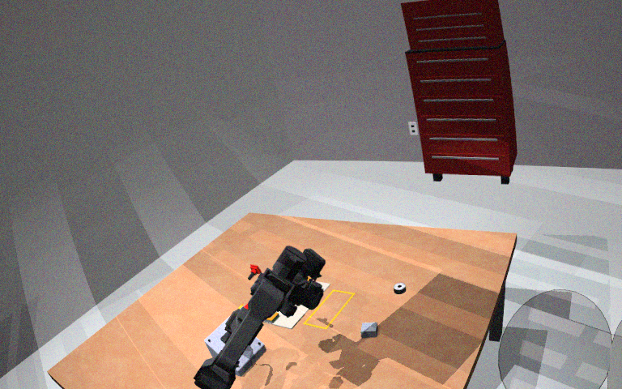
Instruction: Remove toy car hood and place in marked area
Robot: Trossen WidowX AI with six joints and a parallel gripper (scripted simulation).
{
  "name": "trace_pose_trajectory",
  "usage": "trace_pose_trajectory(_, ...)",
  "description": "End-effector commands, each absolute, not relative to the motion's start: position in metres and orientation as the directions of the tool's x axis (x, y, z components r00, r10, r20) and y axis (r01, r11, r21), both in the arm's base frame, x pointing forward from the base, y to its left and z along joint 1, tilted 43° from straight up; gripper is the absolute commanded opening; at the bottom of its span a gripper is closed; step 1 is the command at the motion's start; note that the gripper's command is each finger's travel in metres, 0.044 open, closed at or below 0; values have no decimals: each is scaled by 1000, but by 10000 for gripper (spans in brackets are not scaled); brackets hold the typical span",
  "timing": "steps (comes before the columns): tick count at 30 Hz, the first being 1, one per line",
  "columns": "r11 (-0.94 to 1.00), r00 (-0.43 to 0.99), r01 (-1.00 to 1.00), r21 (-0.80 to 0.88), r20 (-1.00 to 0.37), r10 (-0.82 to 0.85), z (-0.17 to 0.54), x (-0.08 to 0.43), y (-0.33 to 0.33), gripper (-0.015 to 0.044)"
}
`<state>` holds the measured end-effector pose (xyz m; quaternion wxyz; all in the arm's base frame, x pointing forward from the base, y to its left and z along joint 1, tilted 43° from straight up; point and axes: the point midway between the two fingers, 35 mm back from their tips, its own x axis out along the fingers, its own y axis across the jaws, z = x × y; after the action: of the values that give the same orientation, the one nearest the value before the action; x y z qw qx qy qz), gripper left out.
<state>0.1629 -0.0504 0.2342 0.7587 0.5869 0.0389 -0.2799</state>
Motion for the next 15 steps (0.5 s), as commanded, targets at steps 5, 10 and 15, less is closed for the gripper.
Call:
trace_pose_trajectory(5,212,813,544,812,-449,-369,234,176,-45,352)
trace_pose_trajectory(10,297,766,635,713,-533,-359,232,195,-36,440)
trace_pose_trajectory(15,378,735,678,631,-601,-315,227,222,-17,440)
